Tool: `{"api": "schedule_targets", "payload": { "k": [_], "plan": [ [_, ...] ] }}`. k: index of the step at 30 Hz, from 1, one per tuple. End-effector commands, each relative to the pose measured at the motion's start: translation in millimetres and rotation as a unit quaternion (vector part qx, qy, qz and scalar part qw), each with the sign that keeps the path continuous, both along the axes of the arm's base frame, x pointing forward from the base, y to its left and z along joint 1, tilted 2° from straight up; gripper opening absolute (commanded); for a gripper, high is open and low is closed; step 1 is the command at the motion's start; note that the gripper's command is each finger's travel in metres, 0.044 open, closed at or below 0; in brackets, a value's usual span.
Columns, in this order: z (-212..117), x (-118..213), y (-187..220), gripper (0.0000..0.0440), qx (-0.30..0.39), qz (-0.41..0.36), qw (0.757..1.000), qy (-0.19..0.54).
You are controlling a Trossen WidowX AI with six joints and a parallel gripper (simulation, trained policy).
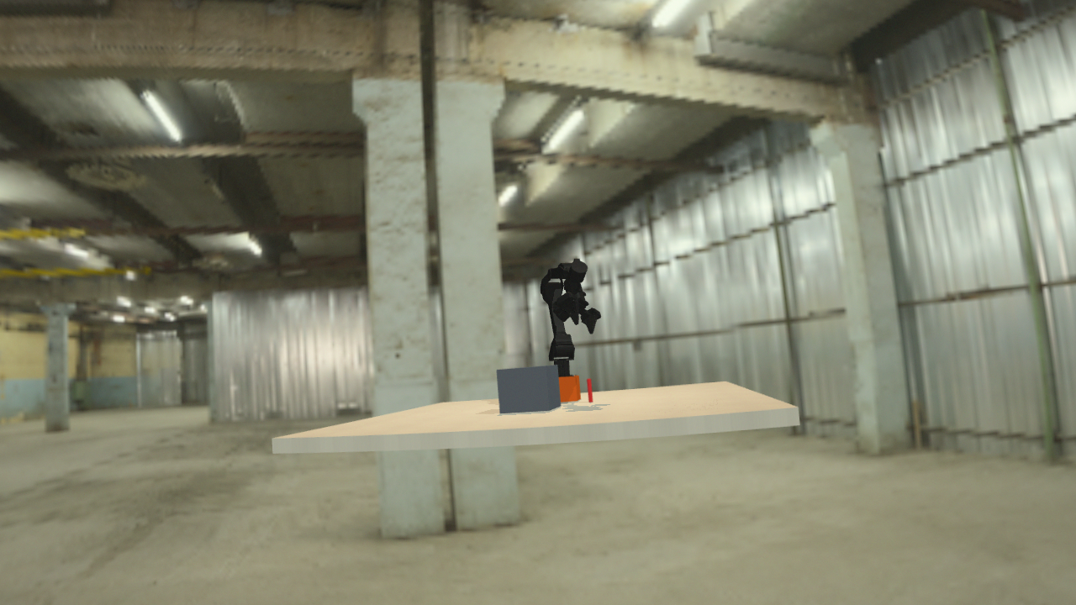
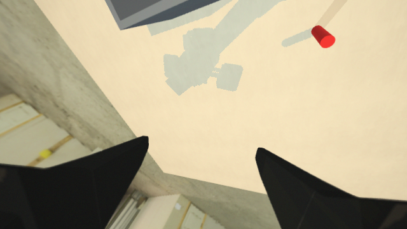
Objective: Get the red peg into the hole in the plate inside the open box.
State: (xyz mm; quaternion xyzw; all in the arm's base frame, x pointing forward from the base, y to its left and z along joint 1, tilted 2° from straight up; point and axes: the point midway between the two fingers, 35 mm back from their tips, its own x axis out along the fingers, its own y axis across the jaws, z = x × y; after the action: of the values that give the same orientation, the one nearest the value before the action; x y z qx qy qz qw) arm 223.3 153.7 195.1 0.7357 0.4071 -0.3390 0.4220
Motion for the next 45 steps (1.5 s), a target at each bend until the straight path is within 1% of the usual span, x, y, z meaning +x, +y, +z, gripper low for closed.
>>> {"api": "schedule_targets", "payload": {
  "k": [1, 9, 24, 36, 45],
  "plan": [
    [-13.9, -11.3, 1.5, 0.0421, -0.019, 0.03, 0.999, 0.027],
    [-43.5, -38.3, 2.4, 0.044, -0.064, 0.096, 0.989, 0.092],
    [-94.4, -75.7, -7.3, 0.044, -0.146, 0.193, 0.952, 0.186],
    [-129.6, -89.2, -16.1, 0.044, -0.201, 0.244, 0.923, 0.219],
    [-159.1, -90.4, -20.3, 0.0432, -0.228, 0.262, 0.91, 0.224]
  ]
}}
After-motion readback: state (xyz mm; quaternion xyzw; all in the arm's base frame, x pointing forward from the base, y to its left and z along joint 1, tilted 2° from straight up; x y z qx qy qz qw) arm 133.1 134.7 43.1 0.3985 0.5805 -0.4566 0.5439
